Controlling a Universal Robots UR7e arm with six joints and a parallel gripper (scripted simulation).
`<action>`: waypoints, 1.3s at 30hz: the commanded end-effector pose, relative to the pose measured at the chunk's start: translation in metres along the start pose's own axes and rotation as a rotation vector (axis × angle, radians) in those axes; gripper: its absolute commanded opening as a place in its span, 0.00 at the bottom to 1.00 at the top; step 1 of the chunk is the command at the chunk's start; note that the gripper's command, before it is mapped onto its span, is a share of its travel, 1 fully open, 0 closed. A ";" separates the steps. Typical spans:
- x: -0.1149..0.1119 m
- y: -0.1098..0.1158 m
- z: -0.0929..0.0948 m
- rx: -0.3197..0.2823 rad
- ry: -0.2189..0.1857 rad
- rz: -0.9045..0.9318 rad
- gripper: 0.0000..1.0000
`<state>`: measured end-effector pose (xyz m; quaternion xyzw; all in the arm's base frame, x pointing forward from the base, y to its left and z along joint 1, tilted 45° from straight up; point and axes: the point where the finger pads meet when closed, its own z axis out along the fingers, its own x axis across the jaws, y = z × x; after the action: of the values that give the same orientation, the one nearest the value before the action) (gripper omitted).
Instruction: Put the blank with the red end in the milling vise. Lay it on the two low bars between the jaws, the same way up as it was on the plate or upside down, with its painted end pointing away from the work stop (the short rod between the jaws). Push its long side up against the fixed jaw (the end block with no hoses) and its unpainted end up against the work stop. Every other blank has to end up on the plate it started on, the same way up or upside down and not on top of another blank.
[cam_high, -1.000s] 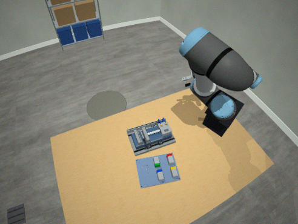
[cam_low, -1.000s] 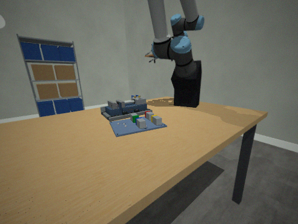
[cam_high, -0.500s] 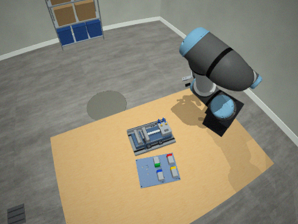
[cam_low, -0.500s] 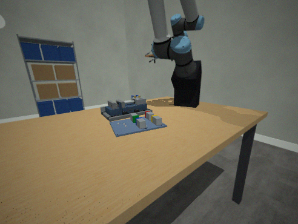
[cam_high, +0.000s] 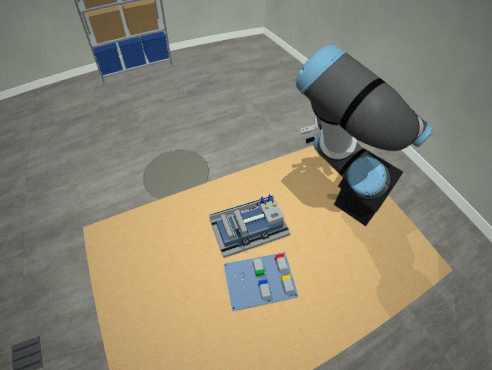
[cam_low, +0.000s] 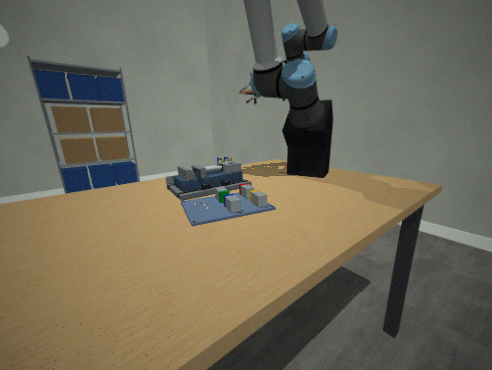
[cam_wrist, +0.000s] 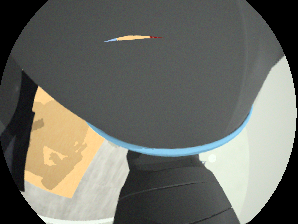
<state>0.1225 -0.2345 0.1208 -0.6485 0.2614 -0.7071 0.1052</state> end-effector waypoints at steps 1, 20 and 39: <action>0.011 -0.035 -0.005 -0.045 0.221 0.045 1.00; 0.011 -0.035 -0.005 -0.045 0.221 0.045 1.00; 0.005 -0.014 -0.002 -0.046 -0.009 0.079 1.00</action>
<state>0.1225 -0.2345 0.1208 -0.6485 0.2614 -0.7071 0.1052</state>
